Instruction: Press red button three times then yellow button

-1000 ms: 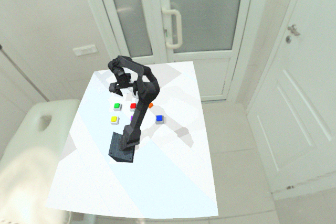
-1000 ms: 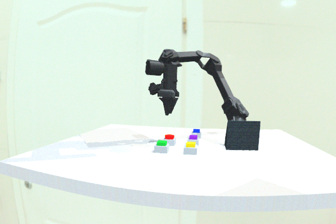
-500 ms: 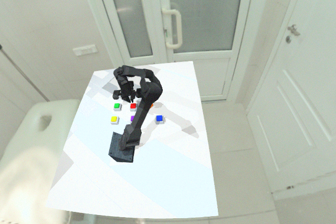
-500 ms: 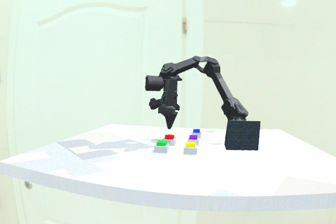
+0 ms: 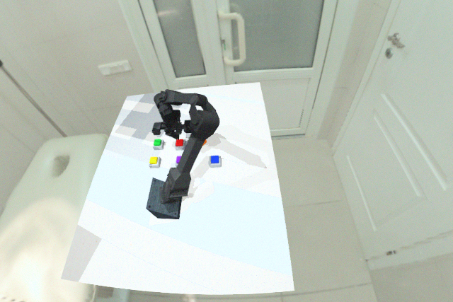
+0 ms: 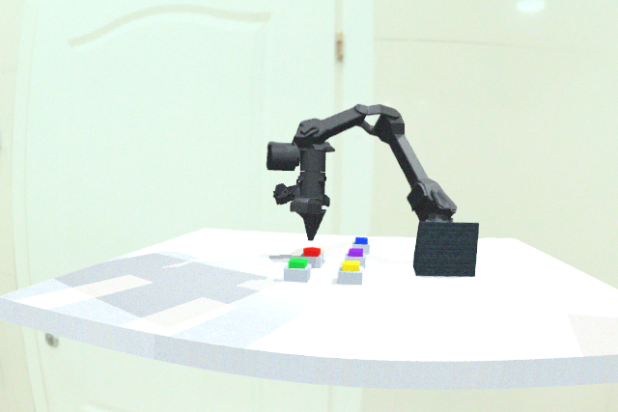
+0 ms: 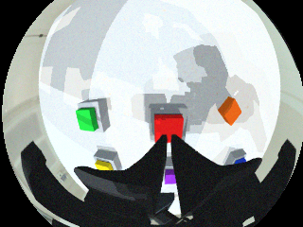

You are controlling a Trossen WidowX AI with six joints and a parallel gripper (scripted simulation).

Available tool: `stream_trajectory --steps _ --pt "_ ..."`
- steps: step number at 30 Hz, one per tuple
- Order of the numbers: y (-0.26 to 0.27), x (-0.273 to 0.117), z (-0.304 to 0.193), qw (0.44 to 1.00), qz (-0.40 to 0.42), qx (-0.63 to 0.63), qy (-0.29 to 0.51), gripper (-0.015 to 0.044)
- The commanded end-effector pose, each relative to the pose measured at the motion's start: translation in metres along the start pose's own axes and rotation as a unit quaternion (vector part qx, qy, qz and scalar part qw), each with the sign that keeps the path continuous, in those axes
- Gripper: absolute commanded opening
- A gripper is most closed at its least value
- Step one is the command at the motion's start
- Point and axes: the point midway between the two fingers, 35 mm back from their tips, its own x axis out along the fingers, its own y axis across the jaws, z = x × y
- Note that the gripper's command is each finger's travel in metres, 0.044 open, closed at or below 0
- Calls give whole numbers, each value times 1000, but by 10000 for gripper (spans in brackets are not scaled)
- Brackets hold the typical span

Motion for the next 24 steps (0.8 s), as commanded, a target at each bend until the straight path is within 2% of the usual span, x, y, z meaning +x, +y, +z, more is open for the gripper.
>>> stream_trajectory --steps 1,13,24 --pt "-1 9 -3 1000 -4 -4 4 20" --pt "-1 28 -3 1000 -4 -3 4 20" --pt "-1 29 -3 1000 -4 -3 4 20"
